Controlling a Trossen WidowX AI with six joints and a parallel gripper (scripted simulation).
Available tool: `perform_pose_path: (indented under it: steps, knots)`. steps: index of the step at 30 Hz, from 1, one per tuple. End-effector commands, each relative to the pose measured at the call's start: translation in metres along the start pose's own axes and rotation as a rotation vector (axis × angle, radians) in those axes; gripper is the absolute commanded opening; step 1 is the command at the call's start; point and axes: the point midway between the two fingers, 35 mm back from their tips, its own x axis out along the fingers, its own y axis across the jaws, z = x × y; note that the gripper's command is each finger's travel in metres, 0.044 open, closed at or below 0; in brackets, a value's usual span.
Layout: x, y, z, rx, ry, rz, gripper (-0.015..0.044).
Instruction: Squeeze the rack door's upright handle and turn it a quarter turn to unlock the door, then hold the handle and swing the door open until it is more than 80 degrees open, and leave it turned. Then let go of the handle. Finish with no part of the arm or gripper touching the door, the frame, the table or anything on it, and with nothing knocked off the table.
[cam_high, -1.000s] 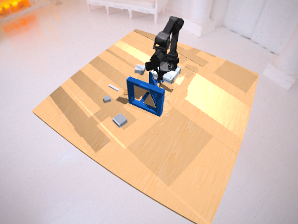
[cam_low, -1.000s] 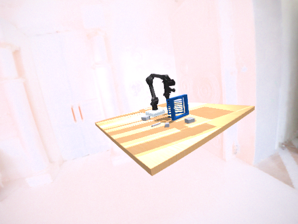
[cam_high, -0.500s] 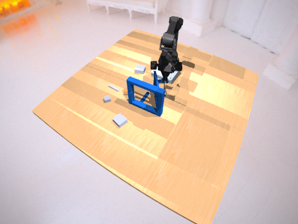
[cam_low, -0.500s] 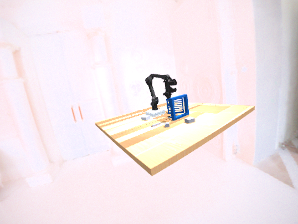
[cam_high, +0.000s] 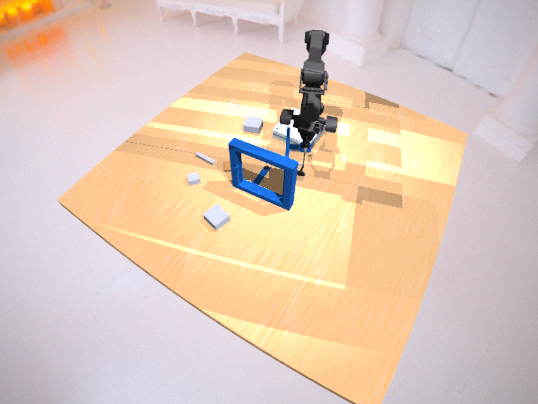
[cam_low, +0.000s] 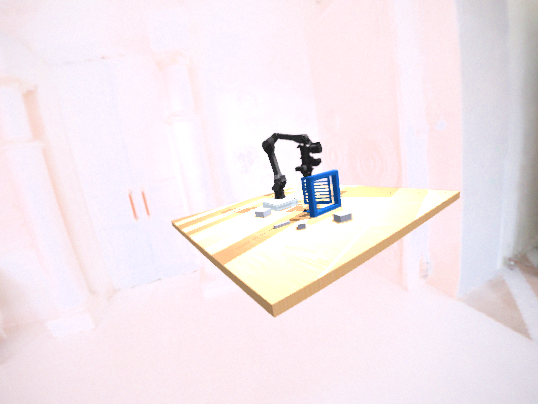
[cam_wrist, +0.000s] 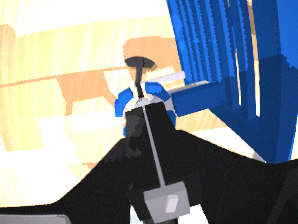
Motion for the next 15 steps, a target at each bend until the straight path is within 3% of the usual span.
perform_pose_path:
  steps: [1,15]
  knots:
    - [0.000,0.006,0.003,0.060,-0.003,-0.003,0.0026]
    - [0.000,0.032,0.011,0.239,-0.003,0.000,0.0026]
